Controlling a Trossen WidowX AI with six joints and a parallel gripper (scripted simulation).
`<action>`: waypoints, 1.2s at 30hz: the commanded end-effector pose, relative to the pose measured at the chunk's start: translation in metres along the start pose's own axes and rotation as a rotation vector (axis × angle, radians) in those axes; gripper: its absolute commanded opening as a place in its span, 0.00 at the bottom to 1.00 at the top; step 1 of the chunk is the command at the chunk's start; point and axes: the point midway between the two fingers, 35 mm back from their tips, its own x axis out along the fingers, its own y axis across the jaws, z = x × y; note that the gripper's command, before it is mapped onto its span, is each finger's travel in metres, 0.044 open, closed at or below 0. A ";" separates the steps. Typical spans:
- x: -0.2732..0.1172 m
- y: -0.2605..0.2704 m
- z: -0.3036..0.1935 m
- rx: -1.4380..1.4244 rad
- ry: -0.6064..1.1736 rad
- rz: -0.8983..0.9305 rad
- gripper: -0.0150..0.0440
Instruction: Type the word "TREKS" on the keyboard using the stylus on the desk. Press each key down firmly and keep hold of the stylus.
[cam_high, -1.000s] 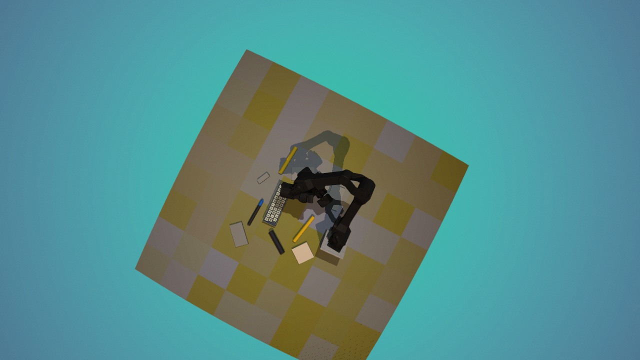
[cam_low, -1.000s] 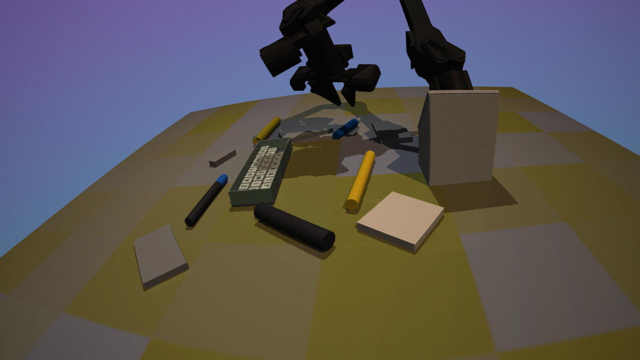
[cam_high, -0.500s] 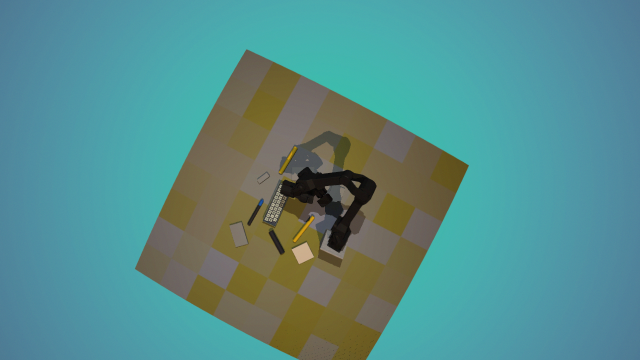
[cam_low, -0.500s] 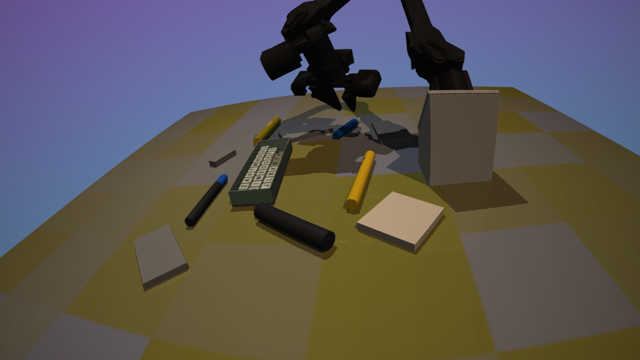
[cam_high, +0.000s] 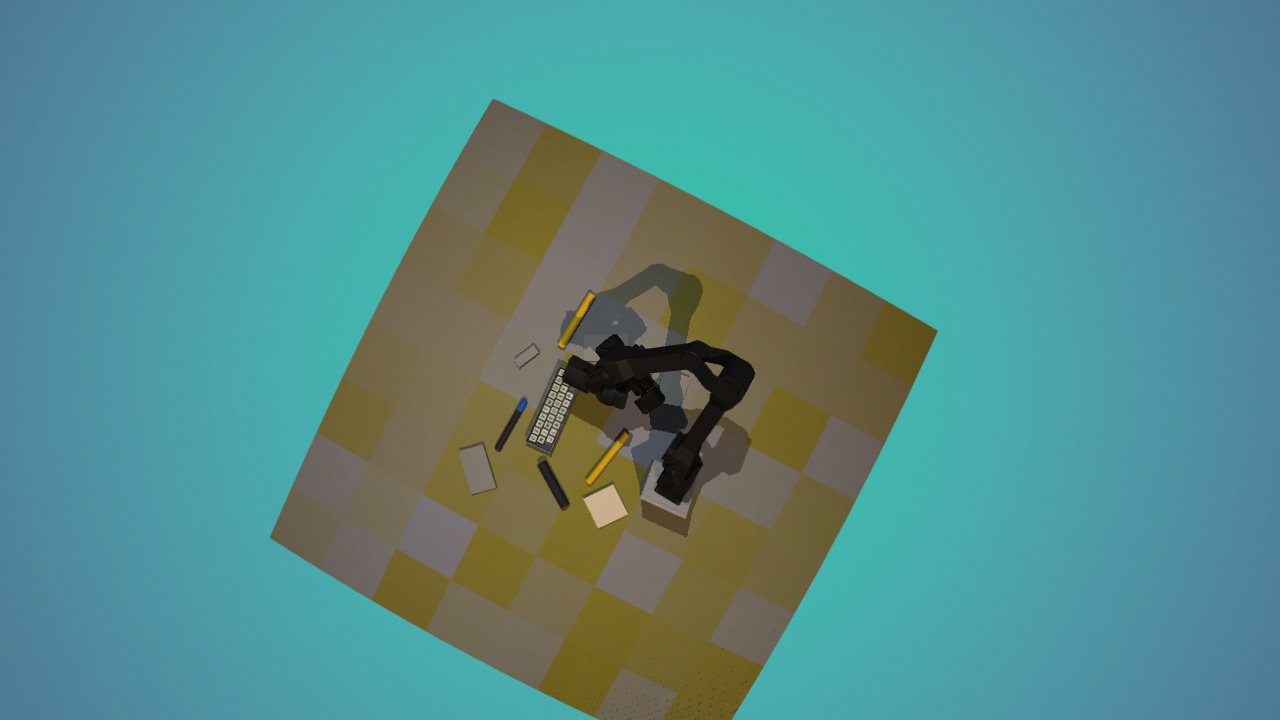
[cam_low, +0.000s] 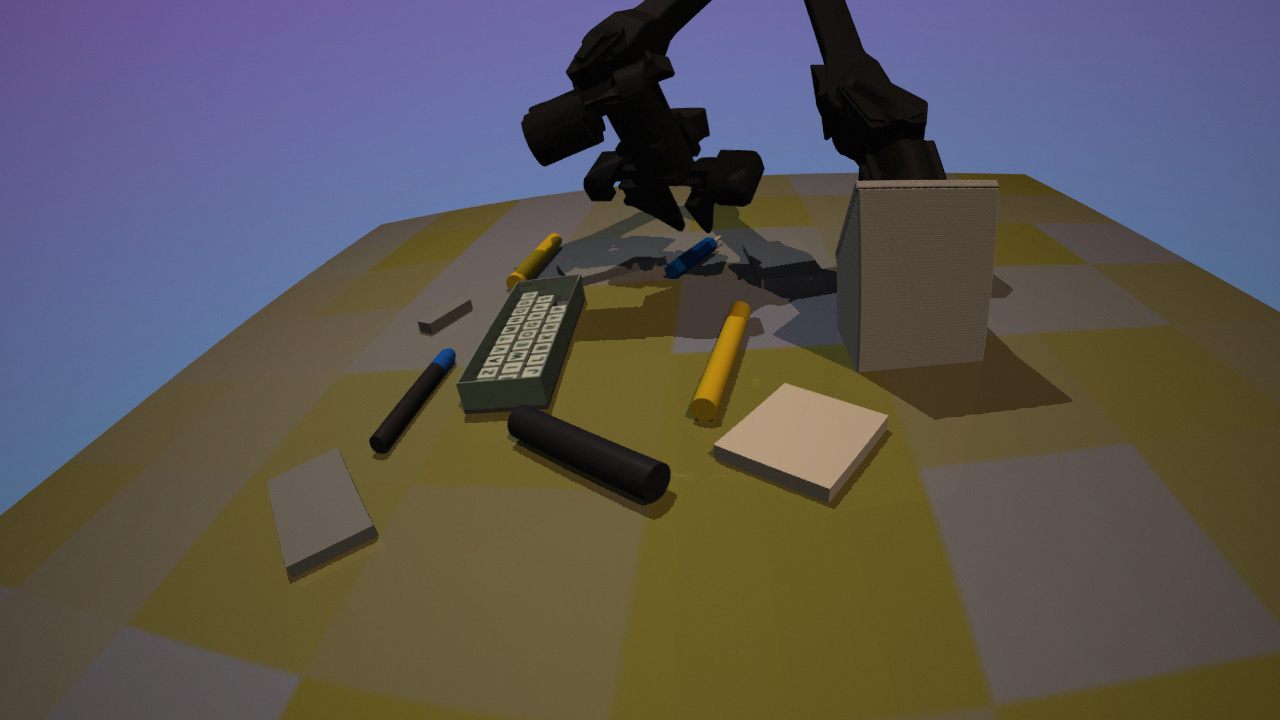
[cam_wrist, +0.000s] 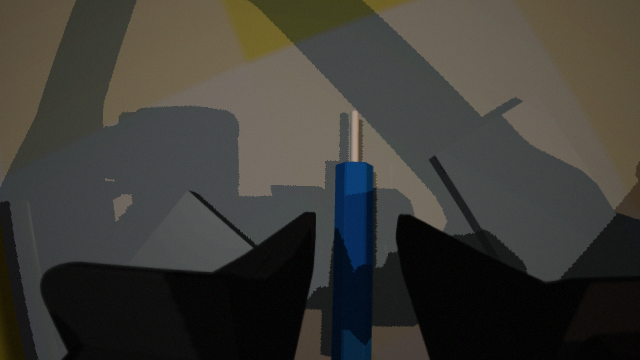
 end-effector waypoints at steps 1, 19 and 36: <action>0.004 -0.001 -0.001 -0.004 -0.005 -0.002 0.51; 0.016 -0.001 -0.007 -0.004 -0.006 -0.002 0.51; 0.025 -0.001 -0.013 -0.004 -0.006 -0.002 0.51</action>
